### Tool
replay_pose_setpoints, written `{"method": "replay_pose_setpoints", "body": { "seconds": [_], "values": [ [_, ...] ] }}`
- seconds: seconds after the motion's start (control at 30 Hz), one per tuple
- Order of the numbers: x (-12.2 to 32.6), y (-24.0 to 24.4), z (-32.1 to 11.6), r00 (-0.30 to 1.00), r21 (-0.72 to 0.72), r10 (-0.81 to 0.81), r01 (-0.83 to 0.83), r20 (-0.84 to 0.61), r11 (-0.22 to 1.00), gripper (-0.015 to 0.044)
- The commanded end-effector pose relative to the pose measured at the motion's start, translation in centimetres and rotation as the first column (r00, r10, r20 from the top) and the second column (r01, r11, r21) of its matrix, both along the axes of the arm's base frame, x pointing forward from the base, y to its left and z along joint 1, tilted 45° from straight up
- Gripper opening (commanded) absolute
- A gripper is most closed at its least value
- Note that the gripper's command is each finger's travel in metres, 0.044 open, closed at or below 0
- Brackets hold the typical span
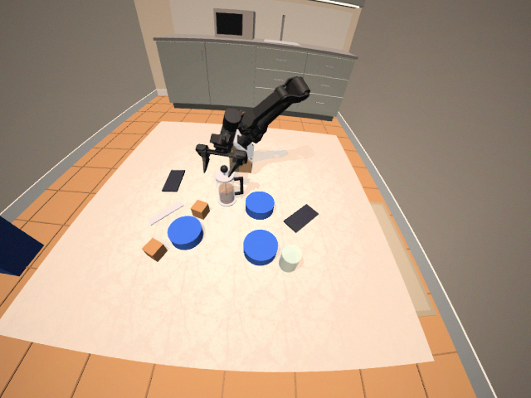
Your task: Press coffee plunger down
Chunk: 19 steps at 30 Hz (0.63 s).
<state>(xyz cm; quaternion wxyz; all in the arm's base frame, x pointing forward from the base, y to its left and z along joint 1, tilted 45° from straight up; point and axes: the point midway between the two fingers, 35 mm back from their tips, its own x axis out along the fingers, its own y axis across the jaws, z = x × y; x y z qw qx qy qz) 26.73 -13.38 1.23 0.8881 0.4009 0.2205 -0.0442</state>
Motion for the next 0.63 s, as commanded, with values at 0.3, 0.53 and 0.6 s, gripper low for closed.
{"method": "replay_pose_setpoints", "body": {
  "seconds": [0.3, 0.53, 0.6],
  "values": [
    [-3.7, -3.2, 5.4, 1.0, 0.001, 0.013, -0.013, -0.012, 1.0, 0.044],
    [-4.6, -3.3, 6.7, 1.0, 0.006, 0.013, -0.013, -0.005, 1.0, 0.044],
    [-4.6, -3.3, 6.7, 1.0, 0.006, 0.013, -0.013, -0.005, 1.0, 0.044]
  ]
}}
